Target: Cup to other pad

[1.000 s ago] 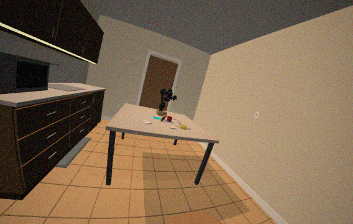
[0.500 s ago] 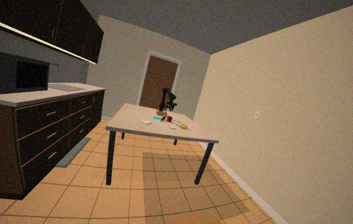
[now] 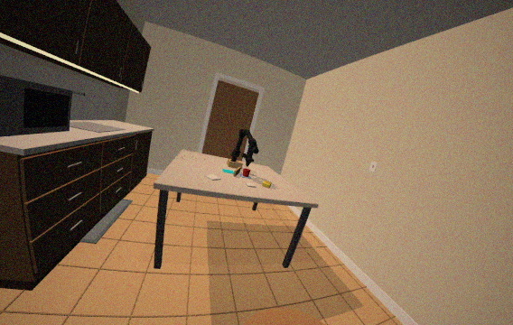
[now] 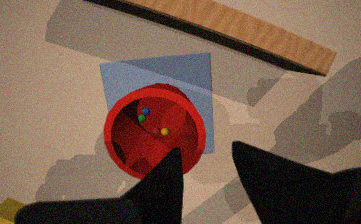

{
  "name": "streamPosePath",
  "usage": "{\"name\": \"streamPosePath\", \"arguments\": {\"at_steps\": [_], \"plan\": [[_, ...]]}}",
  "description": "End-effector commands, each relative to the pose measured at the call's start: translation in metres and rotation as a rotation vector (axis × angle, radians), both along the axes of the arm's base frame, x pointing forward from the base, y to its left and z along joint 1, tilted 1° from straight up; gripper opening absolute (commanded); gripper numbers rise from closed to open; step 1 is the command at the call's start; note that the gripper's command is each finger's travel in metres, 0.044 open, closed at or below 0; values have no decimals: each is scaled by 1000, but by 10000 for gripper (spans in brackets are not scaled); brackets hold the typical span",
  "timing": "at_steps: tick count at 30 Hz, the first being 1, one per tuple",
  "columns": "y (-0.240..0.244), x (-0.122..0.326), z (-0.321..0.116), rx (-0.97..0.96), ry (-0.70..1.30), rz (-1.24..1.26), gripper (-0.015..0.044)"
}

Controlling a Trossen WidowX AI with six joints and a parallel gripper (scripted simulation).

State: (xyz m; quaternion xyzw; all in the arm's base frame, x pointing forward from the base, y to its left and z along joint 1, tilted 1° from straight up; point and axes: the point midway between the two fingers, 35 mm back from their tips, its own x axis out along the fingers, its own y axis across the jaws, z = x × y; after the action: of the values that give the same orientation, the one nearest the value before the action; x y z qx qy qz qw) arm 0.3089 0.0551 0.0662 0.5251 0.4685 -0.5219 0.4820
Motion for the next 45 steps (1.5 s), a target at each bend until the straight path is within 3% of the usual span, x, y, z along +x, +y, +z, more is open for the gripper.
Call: {"name": "streamPosePath", "arguments": {"at_steps": [1, 45], "plan": [[1, 1, -2, -1, 11, -15, 148], [0, 2, -67, -1, 12, -15, 148]]}}
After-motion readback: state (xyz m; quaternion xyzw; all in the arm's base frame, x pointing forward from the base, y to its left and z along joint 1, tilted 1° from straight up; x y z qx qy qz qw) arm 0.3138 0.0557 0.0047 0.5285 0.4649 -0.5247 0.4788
